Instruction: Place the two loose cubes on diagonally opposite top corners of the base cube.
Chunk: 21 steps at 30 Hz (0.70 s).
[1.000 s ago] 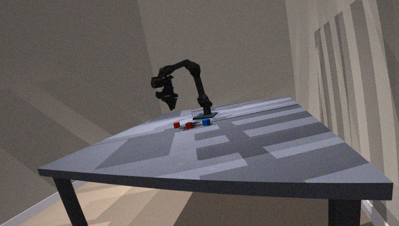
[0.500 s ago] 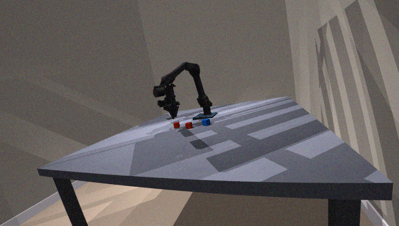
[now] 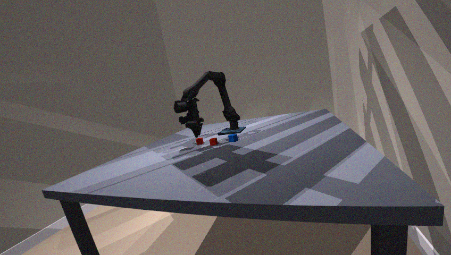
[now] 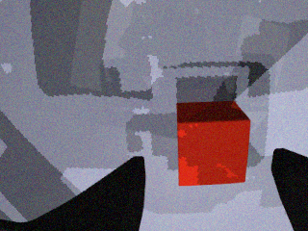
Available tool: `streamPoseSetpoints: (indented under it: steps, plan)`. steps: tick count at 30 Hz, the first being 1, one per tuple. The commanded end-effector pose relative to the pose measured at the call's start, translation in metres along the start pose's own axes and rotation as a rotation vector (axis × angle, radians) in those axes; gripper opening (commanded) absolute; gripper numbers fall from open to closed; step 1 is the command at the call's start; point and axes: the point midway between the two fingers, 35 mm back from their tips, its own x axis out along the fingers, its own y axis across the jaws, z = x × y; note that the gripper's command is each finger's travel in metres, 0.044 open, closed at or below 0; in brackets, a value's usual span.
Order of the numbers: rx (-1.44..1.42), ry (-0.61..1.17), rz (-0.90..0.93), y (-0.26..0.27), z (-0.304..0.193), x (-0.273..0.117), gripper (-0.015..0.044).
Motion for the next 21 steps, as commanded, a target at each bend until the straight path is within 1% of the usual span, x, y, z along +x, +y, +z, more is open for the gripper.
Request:
streamPoseSetpoints:
  steps: [1,12,16,21]
  plan:
    - [0.002,0.017,-0.014,-0.003,-0.003,0.012,0.0265]
    - [0.002,0.017,-0.014,-0.003,-0.003,0.030,0.0265]
    - [0.002,0.017,-0.014,-0.003,-0.004,0.031,0.0265]
    - [0.002,0.017,-0.014,-0.003,-0.004,0.031,0.0134]
